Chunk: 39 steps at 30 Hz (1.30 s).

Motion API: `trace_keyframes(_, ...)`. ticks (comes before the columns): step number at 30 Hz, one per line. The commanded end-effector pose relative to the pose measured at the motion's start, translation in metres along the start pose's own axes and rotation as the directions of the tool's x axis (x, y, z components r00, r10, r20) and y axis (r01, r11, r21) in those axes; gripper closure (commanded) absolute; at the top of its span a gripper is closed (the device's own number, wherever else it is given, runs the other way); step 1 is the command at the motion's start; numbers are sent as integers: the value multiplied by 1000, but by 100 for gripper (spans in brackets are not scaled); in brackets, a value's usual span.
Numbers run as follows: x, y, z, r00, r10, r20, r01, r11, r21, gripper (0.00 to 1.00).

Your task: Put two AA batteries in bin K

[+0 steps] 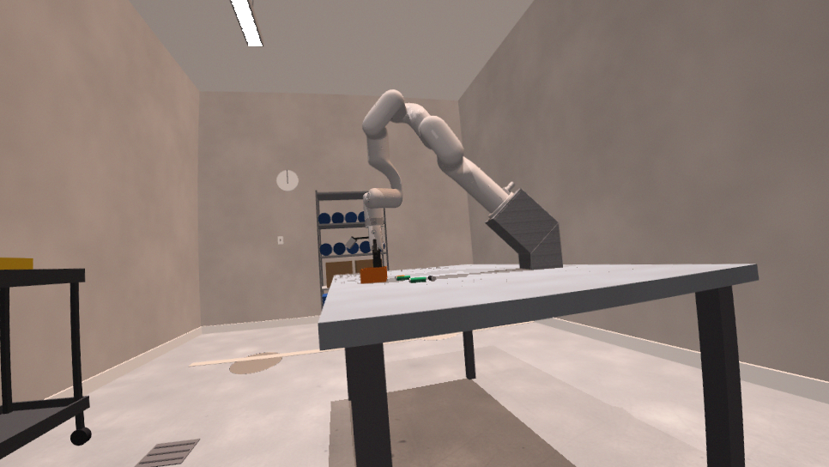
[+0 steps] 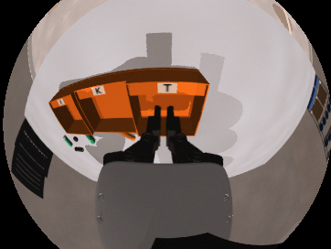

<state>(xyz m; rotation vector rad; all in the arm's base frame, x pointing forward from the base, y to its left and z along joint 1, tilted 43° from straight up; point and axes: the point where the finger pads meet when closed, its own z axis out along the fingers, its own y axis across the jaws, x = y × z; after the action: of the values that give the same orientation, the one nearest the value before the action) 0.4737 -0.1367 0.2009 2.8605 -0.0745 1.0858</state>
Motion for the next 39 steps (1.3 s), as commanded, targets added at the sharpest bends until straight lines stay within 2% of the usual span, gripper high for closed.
trace_keyframes(1, 1, 0, 10, 1000, -1, -16, 1, 1000, 8, 93)
trace_keyframes(6, 1, 0, 22, 1000, -1, -16, 1, 1000, 8, 93)
trace_keyframes(39, 1, 0, 22, 1000, -1, -16, 1, 1000, 8, 93)
